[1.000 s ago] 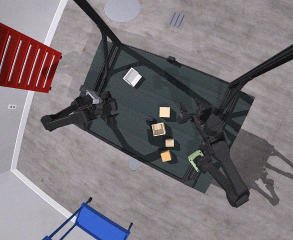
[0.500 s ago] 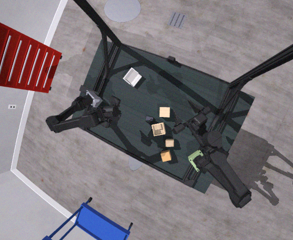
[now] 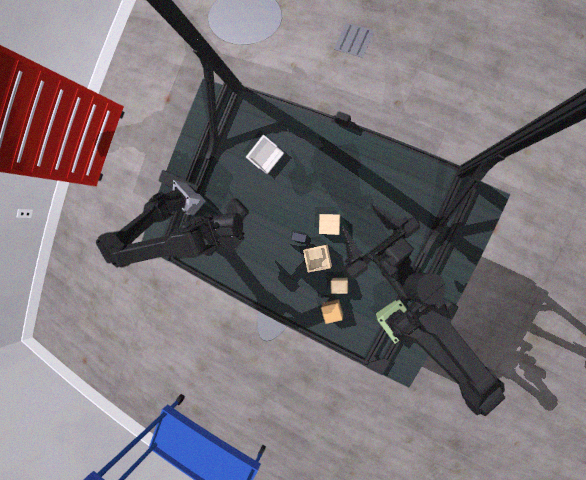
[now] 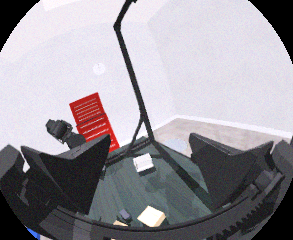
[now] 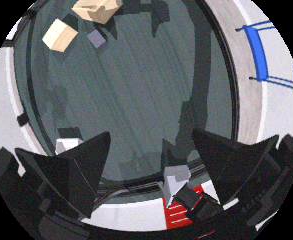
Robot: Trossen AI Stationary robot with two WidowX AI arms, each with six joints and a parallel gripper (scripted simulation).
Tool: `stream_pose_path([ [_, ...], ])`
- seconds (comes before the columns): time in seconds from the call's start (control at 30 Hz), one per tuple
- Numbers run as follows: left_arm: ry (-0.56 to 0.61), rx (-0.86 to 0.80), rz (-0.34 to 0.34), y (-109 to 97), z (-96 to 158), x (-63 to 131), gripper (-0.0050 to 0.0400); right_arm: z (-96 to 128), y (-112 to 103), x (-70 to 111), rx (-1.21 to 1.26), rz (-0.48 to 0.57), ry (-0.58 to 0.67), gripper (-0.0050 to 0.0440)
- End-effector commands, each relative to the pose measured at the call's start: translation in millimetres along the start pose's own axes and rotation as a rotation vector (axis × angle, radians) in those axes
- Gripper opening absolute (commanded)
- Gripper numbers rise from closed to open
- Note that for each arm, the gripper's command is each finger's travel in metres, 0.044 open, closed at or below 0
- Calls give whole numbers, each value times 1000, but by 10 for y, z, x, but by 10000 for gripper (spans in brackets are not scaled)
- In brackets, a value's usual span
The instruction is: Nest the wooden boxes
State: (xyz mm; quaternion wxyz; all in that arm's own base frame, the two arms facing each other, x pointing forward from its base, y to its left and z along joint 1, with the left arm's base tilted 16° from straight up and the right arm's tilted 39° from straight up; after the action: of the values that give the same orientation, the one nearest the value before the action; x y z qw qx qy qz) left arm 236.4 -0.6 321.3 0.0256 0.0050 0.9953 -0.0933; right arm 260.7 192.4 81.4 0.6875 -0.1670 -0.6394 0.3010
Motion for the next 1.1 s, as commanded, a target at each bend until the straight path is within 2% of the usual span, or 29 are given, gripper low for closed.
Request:
stream_pose_path([
  [0.0, 3, 4, -5, 11, 24, 4, 400, -14, 5, 3, -10, 4, 0, 400],
  [0.2, 83, -39, 15, 42, 129, -127, 400, -14, 5, 3, -10, 4, 0, 400],
  [0.33, 226, -103, 62, 115, 336, -346, 400, -14, 5, 3, -10, 4, 0, 400],
  [0.47, 420, -162, 147, 252, 666, -611, 400, -14, 5, 3, -10, 4, 0, 400],
  [0.53, 420, -162, 147, 252, 666, -611, 400, -14, 5, 3, -10, 4, 0, 400],
  [0.67, 618, -178, 267, 441, 1075, -837, 400, -14, 5, 3, -10, 4, 0, 400],
  [0.8, 771, -143, 397, 644, 1481, -975, 400, -14, 5, 3, -10, 4, 0, 400],
  [0.97, 875, -68, 522, 842, 1864, -1040, 400, -14, 5, 3, -10, 4, 0, 400],
  [1.07, 895, -43, 553, 892, 1959, -1047, 400, -14, 5, 3, -10, 4, 0, 400],
])
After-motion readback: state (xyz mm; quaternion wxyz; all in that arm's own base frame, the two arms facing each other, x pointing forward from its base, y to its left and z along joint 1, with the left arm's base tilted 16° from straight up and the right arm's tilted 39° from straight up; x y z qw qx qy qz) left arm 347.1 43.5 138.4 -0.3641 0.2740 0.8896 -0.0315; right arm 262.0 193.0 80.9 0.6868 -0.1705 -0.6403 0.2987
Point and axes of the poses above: on each arm, the point midway between the two fingers, 35 mm back from their tips, its own x axis back along the fingers, its own y axis across the jaws, z = x × y, the point moved 8 cm from there along x, back along the fingers, and after that the axes turned 11 degrees about x, right-handed, at the moved point
